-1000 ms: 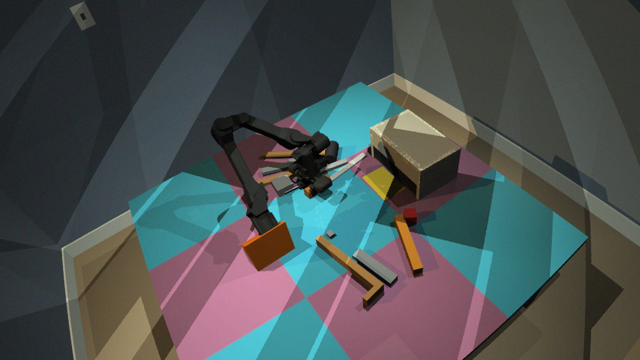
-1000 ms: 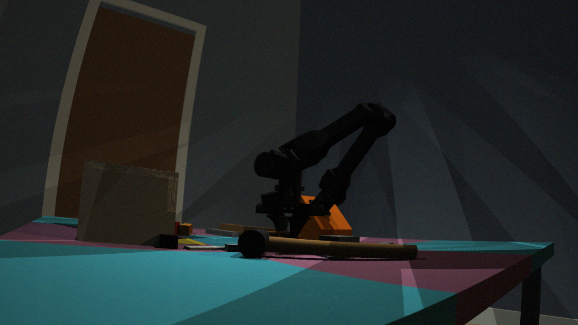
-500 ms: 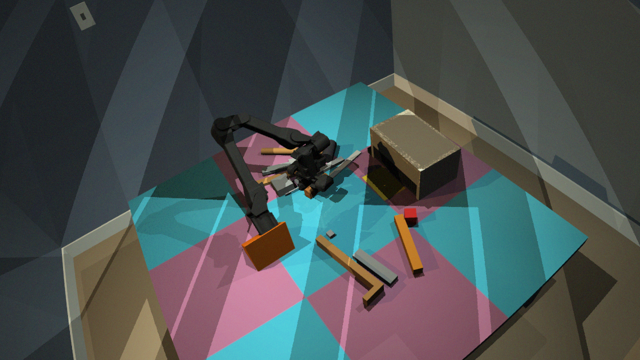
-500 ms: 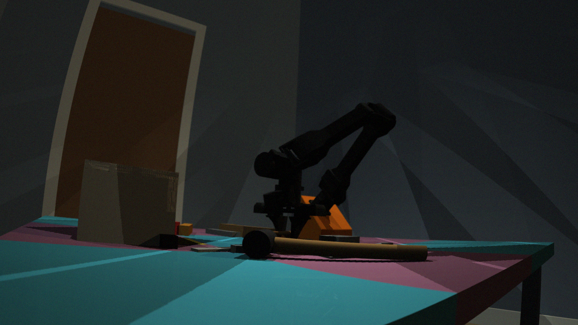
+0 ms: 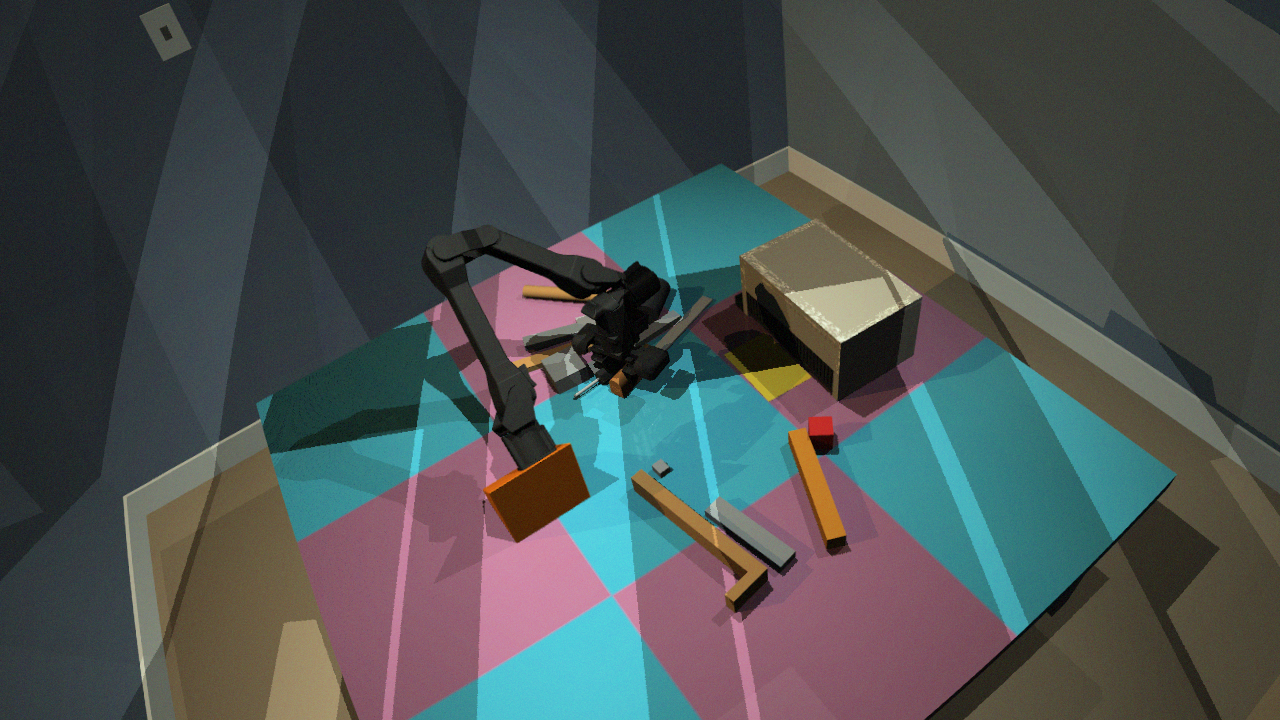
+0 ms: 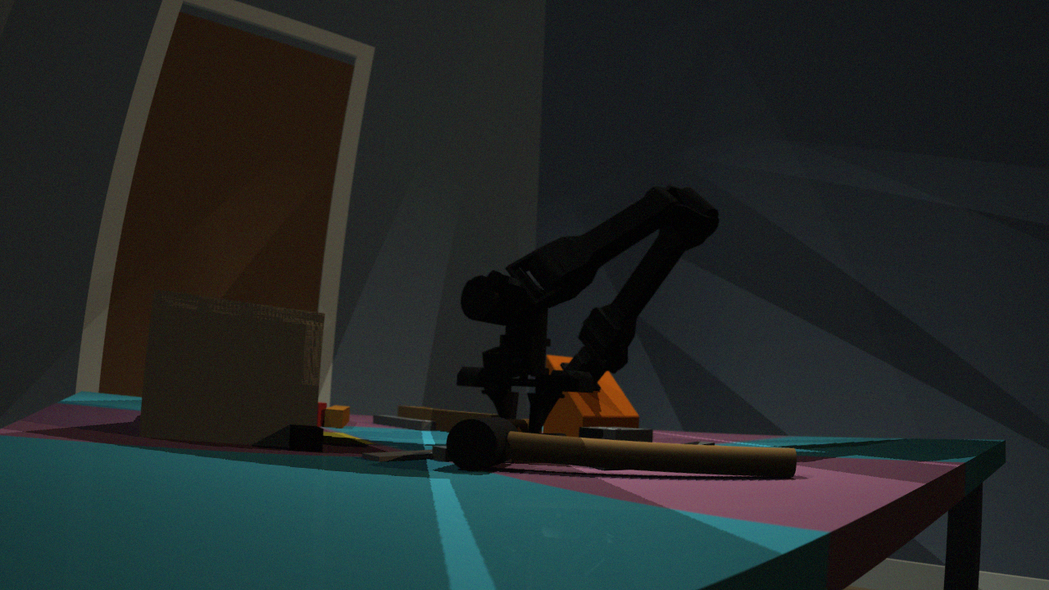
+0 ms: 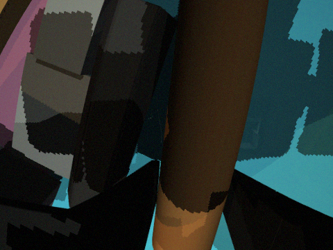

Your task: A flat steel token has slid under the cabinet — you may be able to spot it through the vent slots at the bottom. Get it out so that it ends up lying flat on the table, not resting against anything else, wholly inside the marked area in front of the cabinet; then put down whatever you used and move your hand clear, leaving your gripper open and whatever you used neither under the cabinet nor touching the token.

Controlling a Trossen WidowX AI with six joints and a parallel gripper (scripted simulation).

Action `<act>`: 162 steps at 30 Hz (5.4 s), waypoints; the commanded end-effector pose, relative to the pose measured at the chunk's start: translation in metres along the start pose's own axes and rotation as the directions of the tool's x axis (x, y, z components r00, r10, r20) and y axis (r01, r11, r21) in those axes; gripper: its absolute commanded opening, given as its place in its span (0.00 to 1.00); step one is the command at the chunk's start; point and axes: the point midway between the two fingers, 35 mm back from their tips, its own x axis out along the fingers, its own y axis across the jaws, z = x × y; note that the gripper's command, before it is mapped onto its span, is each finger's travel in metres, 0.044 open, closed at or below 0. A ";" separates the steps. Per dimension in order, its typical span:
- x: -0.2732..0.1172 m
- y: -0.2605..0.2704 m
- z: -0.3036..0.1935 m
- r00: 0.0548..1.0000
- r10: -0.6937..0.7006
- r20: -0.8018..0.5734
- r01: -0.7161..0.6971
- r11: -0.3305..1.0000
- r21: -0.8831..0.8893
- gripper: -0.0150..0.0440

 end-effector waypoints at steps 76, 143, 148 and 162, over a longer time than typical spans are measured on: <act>0.001 -0.084 -0.022 1.000 0.009 0.005 -0.008 0.997 -0.074 0.25; 0.001 -0.154 -0.048 1.000 0.005 0.004 -0.005 0.997 -0.075 0.25; 0.001 -0.159 -0.050 1.000 0.005 0.004 -0.004 0.997 -0.075 0.25; 0.001 -0.173 -0.058 1.000 0.004 0.004 -0.003 0.997 -0.075 0.25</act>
